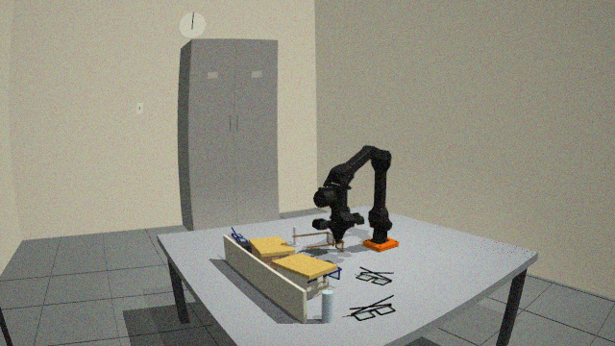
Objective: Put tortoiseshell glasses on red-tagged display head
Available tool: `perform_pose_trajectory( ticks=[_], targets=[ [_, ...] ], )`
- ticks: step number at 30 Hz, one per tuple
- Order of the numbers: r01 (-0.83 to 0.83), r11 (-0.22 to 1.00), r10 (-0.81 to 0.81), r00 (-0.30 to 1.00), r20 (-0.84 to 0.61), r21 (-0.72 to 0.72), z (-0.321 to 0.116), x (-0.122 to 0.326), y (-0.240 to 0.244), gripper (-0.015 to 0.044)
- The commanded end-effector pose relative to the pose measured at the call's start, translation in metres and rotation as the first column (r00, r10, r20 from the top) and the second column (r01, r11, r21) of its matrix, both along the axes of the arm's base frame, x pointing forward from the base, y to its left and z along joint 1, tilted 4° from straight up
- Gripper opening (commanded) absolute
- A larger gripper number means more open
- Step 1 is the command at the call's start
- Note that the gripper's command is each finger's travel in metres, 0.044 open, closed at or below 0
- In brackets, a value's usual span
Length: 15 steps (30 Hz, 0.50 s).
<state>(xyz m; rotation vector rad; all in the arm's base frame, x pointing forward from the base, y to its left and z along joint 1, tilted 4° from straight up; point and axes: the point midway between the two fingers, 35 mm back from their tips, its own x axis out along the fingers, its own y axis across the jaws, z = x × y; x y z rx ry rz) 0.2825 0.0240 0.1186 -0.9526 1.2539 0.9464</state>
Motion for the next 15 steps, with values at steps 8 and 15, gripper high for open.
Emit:
perform_pose_trajectory(
  ticks=[8,15],
  targets=[
    [0.000,1.000,0.000,1.000,-0.002,0.004,-0.013,0.000,0.002,0.0000],
    [0.000,1.000,0.000,1.000,-0.002,0.004,-0.016,0.001,0.002,0.0000]
  ],
)
